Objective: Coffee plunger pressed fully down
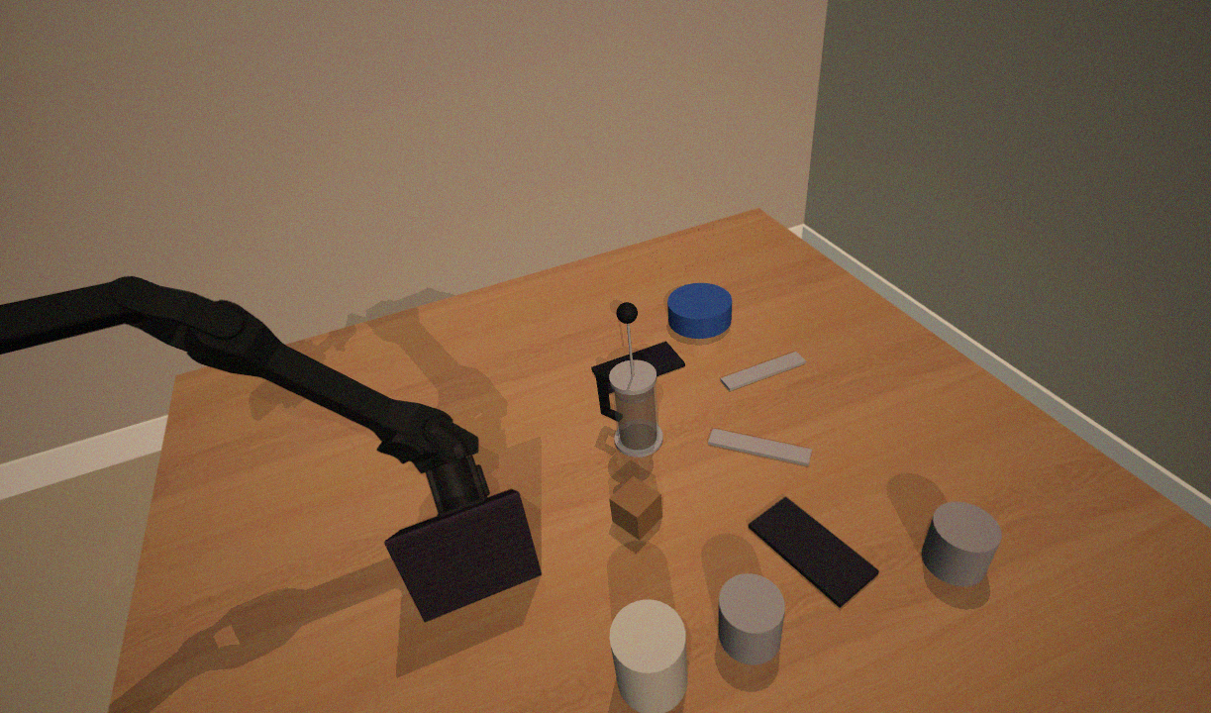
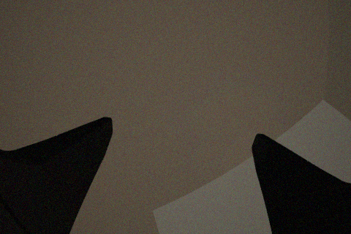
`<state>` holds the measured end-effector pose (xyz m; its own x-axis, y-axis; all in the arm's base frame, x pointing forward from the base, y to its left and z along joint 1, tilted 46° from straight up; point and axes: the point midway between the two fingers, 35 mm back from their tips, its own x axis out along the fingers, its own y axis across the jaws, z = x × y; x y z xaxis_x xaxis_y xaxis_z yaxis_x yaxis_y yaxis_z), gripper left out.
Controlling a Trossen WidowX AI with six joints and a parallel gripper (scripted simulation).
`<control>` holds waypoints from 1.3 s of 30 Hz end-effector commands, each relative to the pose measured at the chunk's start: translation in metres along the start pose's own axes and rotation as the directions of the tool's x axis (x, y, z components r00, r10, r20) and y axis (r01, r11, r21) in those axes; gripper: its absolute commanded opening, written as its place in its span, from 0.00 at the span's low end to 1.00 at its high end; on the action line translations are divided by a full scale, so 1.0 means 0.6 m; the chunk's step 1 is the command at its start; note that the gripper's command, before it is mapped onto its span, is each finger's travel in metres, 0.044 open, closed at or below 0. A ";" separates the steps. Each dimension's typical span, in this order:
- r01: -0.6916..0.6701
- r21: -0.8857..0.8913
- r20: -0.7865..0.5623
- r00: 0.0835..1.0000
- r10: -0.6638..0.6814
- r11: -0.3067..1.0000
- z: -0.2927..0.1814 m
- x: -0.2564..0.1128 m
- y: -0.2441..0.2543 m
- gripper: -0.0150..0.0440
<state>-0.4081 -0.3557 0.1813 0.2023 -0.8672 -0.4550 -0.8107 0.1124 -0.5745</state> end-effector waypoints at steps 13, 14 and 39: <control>0.318 -0.584 0.210 0.948 -0.239 0.747 0.070 0.130 -0.221 1.00; 0.343 -0.619 0.227 0.939 -0.257 0.707 0.078 0.137 -0.240 1.00; 0.382 -0.826 0.561 0.627 -0.540 -0.415 0.303 0.180 -0.584 1.00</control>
<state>-0.0632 -0.4215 0.2009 0.8034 -0.4484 -0.3917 -0.2677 -0.8597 0.4351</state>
